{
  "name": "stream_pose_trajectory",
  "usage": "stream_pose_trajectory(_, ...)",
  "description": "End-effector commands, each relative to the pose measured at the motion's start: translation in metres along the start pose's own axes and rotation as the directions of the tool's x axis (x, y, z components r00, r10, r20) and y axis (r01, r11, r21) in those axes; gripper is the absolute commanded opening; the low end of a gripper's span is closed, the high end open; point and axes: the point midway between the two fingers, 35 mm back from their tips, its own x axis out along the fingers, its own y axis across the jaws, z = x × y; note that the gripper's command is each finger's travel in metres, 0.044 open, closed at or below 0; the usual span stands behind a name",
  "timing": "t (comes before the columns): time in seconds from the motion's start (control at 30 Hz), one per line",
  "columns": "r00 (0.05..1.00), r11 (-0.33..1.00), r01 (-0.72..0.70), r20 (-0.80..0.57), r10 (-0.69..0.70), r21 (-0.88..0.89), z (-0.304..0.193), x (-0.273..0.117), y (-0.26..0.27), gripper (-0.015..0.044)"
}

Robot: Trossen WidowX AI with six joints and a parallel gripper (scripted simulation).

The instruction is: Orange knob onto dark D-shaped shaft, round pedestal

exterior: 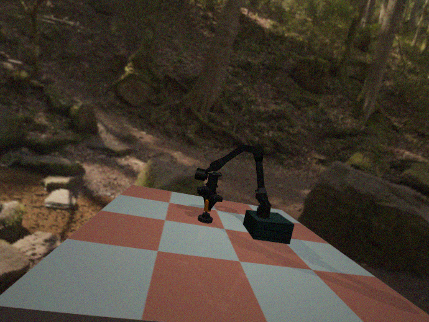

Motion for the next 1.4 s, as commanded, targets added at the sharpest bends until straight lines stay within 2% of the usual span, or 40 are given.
stream_pose_trajectory(0.0,1.000,1.000,0.007,0.015,-0.007,-0.005,0.0045,0.0001,-0.0029,0.0000)
stream_pose_trajectory(0.47,1.000,1.000,0.008,0.015,-0.007,-0.014,0.0035,-0.0039,-0.0022,0.0000)
stream_pose_trajectory(0.7,1.000,0.977,0.010,0.014,-0.007,-0.213,0.0010,-0.0058,-0.0004,0.0000)
stream_pose_trajectory(1.37,1.000,0.977,0.010,0.014,-0.007,-0.213,-0.0002,0.0001,0.0007,0.0000)
